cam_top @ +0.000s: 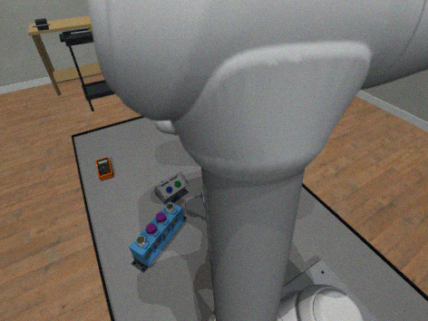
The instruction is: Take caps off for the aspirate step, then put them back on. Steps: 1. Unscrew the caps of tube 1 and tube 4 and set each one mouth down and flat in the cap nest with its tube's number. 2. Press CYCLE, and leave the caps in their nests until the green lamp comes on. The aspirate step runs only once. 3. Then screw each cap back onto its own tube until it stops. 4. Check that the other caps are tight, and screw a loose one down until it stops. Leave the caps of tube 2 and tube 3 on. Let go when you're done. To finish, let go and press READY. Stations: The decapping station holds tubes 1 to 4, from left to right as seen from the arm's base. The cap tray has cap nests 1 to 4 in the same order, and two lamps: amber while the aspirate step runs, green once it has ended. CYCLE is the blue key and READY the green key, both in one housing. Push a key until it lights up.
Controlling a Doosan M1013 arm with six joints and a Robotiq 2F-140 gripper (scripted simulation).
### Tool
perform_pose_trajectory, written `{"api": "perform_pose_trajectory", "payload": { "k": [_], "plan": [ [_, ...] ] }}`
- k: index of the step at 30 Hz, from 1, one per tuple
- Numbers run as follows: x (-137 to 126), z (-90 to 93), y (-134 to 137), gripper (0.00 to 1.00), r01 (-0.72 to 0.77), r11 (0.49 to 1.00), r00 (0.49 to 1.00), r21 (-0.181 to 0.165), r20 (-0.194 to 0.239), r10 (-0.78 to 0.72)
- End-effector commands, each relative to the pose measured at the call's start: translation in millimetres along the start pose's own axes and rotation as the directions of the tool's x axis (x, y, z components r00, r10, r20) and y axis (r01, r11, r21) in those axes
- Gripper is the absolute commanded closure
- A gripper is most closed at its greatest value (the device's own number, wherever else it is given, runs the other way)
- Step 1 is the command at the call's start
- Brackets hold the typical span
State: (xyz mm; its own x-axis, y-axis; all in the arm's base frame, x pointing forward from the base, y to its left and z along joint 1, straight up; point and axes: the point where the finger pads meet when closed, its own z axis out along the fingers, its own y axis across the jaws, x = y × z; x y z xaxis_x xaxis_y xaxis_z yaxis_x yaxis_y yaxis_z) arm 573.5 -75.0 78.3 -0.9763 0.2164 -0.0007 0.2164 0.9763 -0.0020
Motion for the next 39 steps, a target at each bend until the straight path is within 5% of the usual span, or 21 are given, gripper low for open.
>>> {"api": "perform_pose_trajectory", "payload": {
  "k": [1,10,11,14,25,34,39],
  "plan": [
    [-0.4,-0.6,0.1,0.00,0.000,1.000,1.000,0.000,0.001,0.000],
    [-0.4,-0.6,0.1,0.00,0.000,1.000,1.000,0.000,0.001,0.000],
    [1.5,-6.7,5.4,0.64,0.000,1.000,1.000,0.000,0.001,0.000],
    [3.5,-12.7,10.8,0.64,0.000,1.000,1.000,0.000,0.001,0.000],
    [24.6,-78.6,69.1,0.64,0.000,1.000,1.000,-0.001,0.001,0.000],
    [24.6,-78.6,69.1,0.64,0.000,1.000,1.000,-0.001,0.001,0.000],
    [24.5,-53.6,69.1,0.64,0.000,1.000,1.000,-0.001,0.001,0.000]
  ]
}}
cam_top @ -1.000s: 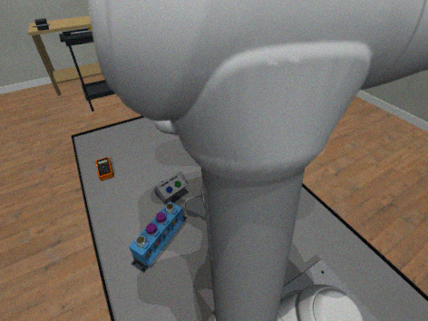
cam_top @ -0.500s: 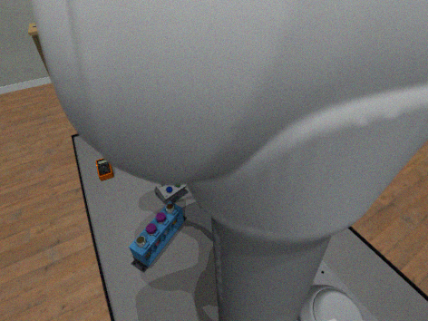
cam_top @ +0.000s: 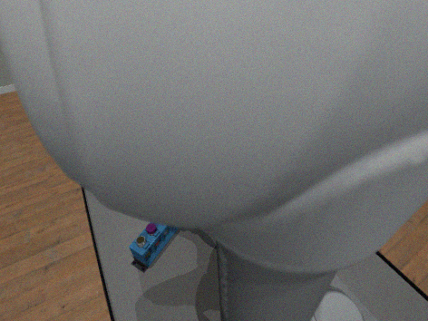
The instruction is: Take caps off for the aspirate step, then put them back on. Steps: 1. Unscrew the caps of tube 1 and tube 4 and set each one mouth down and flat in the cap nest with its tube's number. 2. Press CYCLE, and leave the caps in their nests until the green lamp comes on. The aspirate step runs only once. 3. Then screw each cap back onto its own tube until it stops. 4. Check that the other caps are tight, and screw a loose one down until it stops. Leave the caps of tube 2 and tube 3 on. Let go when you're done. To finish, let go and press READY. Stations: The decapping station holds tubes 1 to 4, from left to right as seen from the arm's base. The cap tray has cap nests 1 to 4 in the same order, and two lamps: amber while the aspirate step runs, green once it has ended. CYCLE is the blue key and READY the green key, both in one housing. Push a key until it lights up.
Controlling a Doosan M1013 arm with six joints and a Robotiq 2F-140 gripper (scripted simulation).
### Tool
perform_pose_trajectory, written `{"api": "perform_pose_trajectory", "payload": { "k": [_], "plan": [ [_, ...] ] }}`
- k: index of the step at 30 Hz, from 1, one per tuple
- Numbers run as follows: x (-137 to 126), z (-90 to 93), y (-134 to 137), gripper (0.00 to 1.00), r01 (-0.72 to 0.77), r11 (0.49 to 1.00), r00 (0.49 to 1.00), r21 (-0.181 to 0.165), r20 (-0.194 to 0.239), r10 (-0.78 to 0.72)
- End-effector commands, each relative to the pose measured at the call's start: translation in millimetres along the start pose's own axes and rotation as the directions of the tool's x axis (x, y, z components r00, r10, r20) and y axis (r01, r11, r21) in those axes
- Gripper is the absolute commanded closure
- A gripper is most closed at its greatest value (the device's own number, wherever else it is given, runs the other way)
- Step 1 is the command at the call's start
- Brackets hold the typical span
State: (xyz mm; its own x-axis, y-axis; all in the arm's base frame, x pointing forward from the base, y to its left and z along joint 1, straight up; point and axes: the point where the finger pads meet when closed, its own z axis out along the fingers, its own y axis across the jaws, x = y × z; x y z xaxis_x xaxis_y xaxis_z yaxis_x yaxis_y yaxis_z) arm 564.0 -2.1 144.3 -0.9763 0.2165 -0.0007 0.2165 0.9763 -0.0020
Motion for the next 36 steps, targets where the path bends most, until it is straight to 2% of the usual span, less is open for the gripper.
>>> {"api": "perform_pose_trajectory", "payload": {
  "k": [1,7,9,23,36],
  "plan": [
    [-0.5,17.5,0.2,0.64,0.000,1.000,1.000,-0.001,0.001,0.000],
    [-0.5,47.5,0.2,0.64,0.000,1.000,1.000,-0.001,0.001,0.000],
    [-0.5,47.5,0.2,0.64,0.000,1.000,1.000,-0.001,0.001,0.000],
    [-0.8,117.0,0.2,0.64,0.000,1.000,1.000,0.000,0.001,0.000],
    [-0.6,120.0,0.2,0.64,0.000,1.000,1.000,0.000,0.001,0.000]
  ]
}}
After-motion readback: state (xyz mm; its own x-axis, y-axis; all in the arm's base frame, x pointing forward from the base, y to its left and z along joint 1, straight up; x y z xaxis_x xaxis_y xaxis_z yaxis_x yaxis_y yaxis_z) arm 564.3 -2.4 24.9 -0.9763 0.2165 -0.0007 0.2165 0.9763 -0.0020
